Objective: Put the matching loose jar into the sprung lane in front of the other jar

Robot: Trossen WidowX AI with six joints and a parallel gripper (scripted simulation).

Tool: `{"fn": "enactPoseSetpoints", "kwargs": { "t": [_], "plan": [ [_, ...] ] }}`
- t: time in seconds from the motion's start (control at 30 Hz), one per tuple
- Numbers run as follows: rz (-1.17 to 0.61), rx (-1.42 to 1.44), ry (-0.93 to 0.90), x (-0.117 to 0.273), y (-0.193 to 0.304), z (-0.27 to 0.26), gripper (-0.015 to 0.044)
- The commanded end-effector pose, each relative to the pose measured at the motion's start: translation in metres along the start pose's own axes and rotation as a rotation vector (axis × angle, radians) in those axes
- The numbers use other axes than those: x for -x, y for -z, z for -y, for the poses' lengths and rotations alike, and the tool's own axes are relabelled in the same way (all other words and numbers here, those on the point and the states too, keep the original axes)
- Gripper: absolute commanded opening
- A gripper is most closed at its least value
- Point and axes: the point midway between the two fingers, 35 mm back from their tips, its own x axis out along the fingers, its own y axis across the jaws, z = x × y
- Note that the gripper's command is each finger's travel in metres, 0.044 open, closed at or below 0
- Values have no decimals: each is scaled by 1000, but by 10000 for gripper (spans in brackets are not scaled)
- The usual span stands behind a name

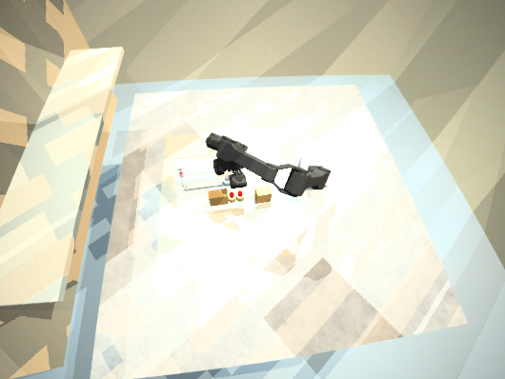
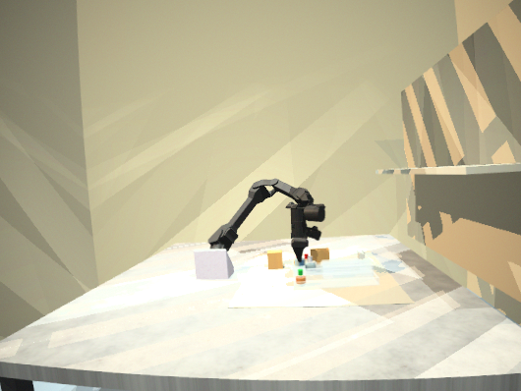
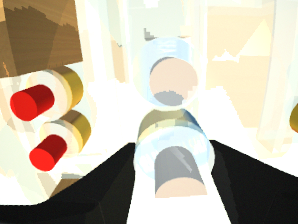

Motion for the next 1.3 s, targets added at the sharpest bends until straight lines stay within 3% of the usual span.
{"fn": "enactPoseSetpoints", "kwargs": {
  "t": [0.0, 1.27],
  "plan": [
    [25, 13, -9, 1, -7, -2, 0],
    [25, 13, -9, -11, -6, -2, 0]
  ]
}}
